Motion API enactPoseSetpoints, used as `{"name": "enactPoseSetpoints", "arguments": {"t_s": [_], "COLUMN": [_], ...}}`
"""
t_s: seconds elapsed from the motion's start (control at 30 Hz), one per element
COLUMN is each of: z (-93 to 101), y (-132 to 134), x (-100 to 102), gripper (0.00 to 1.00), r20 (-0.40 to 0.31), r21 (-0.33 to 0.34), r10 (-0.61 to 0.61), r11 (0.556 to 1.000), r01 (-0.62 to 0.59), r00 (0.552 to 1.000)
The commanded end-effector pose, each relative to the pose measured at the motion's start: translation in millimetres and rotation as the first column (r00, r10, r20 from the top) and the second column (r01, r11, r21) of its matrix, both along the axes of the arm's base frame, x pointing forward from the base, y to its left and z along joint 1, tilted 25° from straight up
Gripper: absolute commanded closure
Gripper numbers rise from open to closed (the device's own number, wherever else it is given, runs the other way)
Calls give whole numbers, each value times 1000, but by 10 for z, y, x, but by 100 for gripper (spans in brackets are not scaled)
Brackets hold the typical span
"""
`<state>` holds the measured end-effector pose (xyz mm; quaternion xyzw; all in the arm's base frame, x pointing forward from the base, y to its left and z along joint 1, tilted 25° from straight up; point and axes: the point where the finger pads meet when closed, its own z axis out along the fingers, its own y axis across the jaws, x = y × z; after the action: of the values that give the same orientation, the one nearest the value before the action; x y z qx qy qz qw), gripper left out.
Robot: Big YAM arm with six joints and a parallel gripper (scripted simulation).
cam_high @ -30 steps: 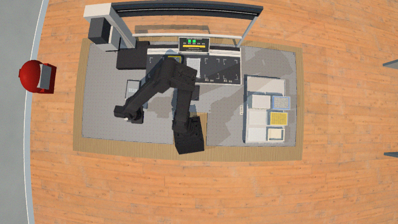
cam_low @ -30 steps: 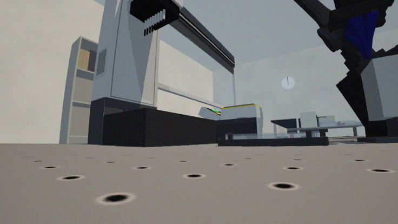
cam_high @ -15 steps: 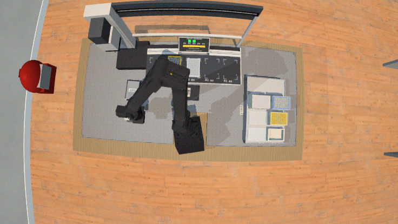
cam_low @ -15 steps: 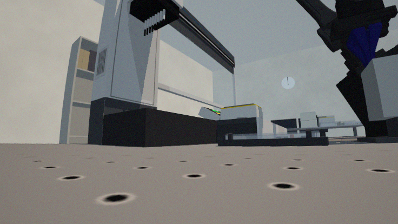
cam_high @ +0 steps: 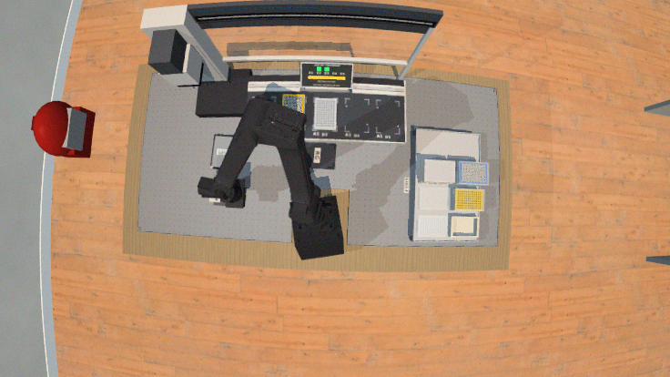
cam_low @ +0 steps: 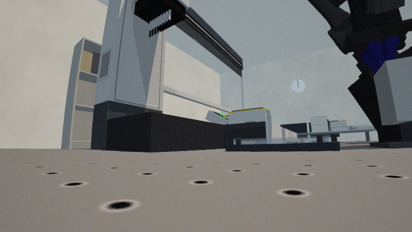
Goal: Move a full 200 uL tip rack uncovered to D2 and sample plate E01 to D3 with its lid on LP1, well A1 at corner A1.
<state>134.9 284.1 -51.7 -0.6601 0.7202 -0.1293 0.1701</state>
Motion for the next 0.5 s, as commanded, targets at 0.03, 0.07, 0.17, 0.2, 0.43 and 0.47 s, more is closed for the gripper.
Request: {"name": "enactPoseSetpoints", "arguments": {"t_s": [0.03, 0.07, 0.17, 0.2, 0.43, 0.47], "z": [-18, -38, -92, -108, -215, -231], "y": [58, 53, 24, 20, 21, 22], "x": [-23, 19, 56, 61, 110, 116], "gripper": [100, 100, 100, 100, 100, 100], "r20": [1, 2, 1, 0, 0, 0], "r21": [15, 13, 10, 9, 8, 8], "r10": [29, 18, 11, 11, 11, 11], "r11": [999, 1000, 1000, 1000, 1000, 1000], "r01": [-29, -18, -11, -11, -11, -11], "r00": [1000, 1000, 1000, 1000, 1000, 1000]}}
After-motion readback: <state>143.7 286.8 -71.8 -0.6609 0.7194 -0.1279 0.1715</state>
